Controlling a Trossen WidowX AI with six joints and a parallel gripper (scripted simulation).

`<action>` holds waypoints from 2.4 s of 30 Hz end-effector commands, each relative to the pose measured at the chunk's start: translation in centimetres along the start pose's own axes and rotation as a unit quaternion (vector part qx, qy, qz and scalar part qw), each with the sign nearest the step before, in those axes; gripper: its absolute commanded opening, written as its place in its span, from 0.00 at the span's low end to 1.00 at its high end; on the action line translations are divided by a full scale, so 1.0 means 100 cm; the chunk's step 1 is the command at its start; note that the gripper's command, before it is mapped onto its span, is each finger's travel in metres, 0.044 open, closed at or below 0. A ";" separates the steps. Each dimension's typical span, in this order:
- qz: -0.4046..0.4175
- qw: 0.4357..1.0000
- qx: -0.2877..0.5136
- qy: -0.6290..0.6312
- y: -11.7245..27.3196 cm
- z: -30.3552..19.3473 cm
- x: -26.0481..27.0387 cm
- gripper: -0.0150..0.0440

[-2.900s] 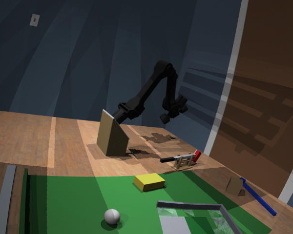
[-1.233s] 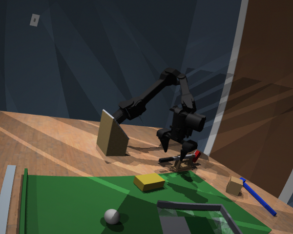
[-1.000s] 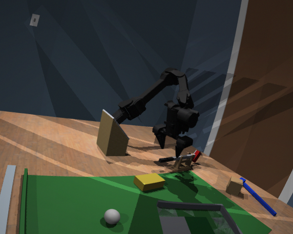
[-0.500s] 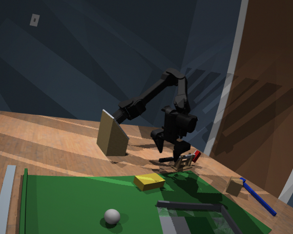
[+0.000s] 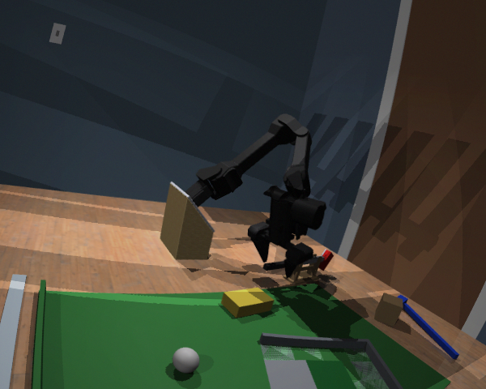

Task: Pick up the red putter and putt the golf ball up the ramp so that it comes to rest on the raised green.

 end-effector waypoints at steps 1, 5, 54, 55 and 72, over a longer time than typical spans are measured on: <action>0.003 1.000 0.003 -0.006 -0.007 -0.004 0.003 1.00; 0.003 1.000 0.003 -0.006 -0.013 -0.006 0.004 1.00; 0.004 1.000 0.008 -0.001 0.028 0.002 -0.005 0.25; 0.004 1.000 0.008 -0.001 0.032 0.003 -0.005 0.25; 0.002 0.999 0.015 -0.041 0.072 0.007 -0.004 0.25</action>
Point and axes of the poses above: the point midway between the two fingers, 35 mm back from their tips, its own y axis back along the fingers, its own x axis across the jaws, z = x × y, the point moved 4 cm from there along y, back along the fingers, and after that the axes turned 7 degrees about y, right-handed, at the moved point
